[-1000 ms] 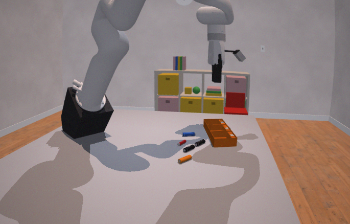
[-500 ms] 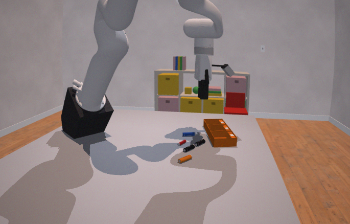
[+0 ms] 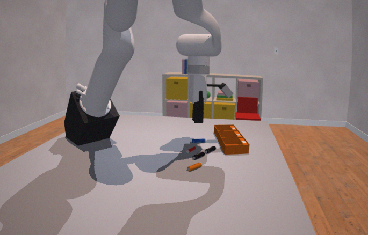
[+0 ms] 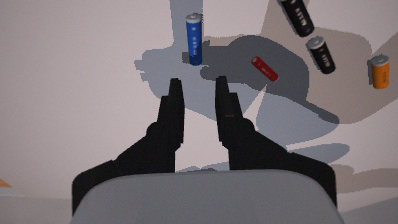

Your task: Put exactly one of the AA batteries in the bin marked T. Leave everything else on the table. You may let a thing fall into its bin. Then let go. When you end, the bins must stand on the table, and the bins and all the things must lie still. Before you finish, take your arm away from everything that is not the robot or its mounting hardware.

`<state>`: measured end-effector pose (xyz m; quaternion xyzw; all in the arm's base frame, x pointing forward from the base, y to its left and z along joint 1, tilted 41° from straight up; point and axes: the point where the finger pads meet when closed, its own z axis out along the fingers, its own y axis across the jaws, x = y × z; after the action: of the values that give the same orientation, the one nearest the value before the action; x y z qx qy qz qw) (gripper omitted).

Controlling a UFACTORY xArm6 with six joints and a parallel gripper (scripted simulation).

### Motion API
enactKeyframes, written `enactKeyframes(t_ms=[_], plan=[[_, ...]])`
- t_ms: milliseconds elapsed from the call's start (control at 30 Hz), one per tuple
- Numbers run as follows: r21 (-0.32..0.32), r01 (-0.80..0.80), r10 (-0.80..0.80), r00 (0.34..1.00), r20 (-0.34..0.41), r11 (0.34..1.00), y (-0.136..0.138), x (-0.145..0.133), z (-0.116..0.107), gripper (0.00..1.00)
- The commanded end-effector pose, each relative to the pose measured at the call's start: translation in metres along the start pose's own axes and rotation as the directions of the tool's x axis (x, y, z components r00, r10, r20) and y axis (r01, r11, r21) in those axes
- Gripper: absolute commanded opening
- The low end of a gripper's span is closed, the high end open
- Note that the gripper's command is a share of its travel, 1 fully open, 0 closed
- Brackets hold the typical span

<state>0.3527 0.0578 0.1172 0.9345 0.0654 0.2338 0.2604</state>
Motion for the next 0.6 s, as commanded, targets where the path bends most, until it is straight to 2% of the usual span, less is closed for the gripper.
enactKeyframes(t_ms=[0, 567], plan=[[0.004, -0.003, 0.003, 1.0, -0.013, 1.0, 0.003, 0.0007, 0.0024, 0.28], [0.005, -0.003, 0.003, 1.0, -0.013, 1.0, -0.0018, 0.0066, 0.0023, 0.28]])
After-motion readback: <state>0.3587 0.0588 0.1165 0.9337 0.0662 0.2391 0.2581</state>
